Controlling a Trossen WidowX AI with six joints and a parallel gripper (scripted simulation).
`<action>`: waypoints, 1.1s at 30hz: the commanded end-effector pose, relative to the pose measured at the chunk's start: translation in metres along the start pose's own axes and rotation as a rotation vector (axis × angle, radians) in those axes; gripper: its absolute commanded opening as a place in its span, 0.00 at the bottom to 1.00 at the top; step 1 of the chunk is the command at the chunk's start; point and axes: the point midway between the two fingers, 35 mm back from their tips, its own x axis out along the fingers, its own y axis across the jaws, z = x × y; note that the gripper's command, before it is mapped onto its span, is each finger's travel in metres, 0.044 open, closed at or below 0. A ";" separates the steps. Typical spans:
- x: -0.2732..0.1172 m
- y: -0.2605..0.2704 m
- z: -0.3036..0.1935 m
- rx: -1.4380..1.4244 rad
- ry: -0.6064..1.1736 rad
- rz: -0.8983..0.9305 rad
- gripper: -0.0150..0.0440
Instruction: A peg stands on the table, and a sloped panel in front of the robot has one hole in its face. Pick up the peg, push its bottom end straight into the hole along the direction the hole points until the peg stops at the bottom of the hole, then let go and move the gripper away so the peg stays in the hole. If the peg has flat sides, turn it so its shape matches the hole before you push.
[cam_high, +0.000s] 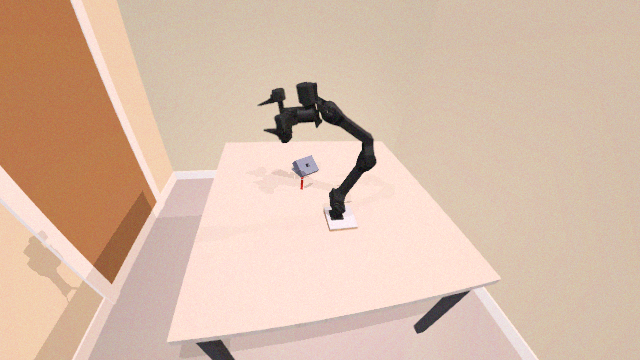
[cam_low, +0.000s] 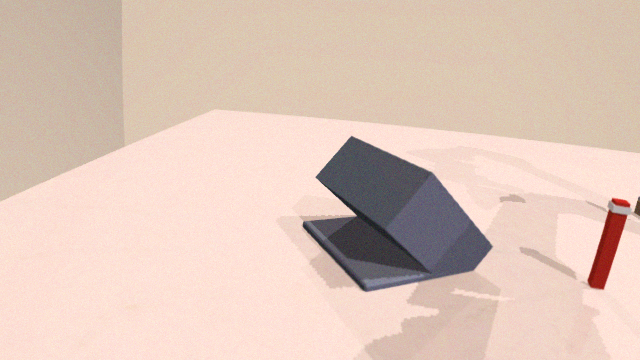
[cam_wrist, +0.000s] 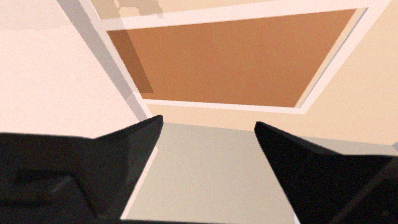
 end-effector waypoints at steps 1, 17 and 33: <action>0.015 0.014 -0.012 -0.044 0.043 0.056 1.00; 0.063 0.089 -0.082 -0.212 0.188 0.357 1.00; 0.077 0.171 -0.158 -0.304 0.245 0.693 1.00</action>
